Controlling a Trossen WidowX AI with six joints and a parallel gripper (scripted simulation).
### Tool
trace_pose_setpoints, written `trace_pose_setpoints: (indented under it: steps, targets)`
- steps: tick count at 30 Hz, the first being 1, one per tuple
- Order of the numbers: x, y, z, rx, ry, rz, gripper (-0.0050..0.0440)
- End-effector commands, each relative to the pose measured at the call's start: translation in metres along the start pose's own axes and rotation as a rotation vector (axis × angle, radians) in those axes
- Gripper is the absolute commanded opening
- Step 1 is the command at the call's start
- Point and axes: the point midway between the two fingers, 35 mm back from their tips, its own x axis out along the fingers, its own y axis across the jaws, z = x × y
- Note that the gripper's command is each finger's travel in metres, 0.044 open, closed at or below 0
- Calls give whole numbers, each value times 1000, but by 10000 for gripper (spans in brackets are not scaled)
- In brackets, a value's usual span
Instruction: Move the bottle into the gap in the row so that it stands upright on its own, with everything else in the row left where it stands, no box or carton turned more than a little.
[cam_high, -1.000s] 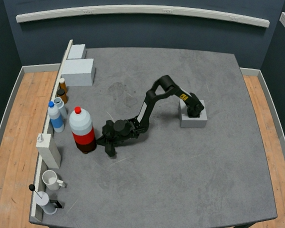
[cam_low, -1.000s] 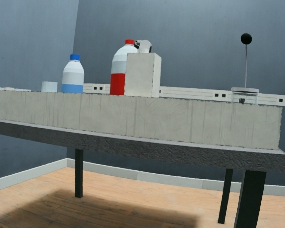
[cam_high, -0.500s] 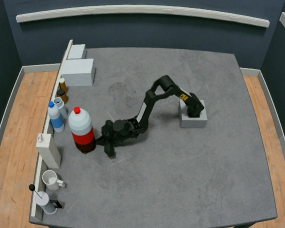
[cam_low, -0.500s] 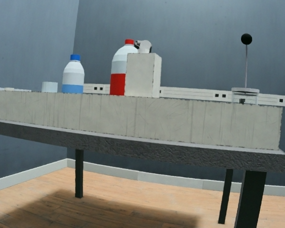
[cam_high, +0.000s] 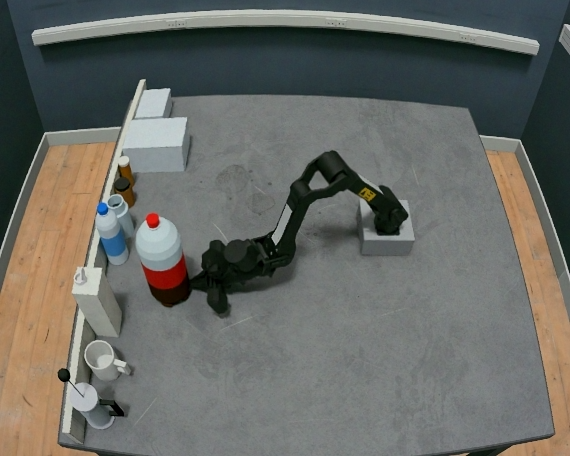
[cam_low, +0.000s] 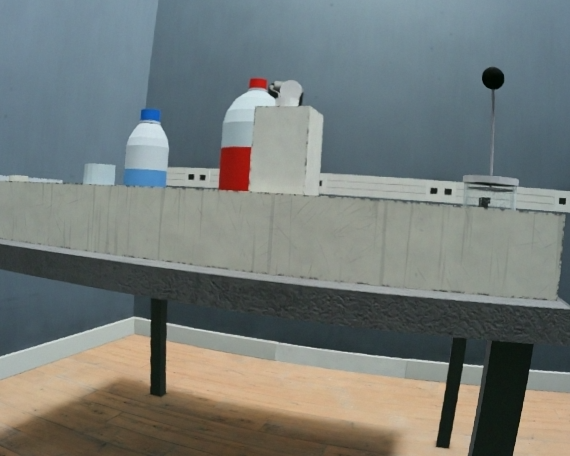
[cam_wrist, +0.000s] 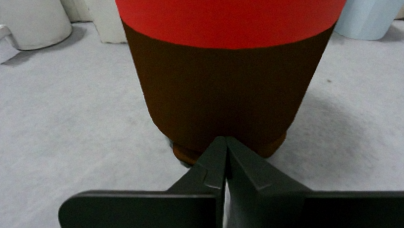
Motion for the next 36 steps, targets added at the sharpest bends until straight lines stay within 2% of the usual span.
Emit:
trace_pose_setpoints:
  steps: [1,25,36]
  targets:
    - [5,-2,8,4,-16,-3,-50]
    - [9,-2,11,4,-16,-3,-50]
    - [18,-3,15,4,-17,-5,-50]
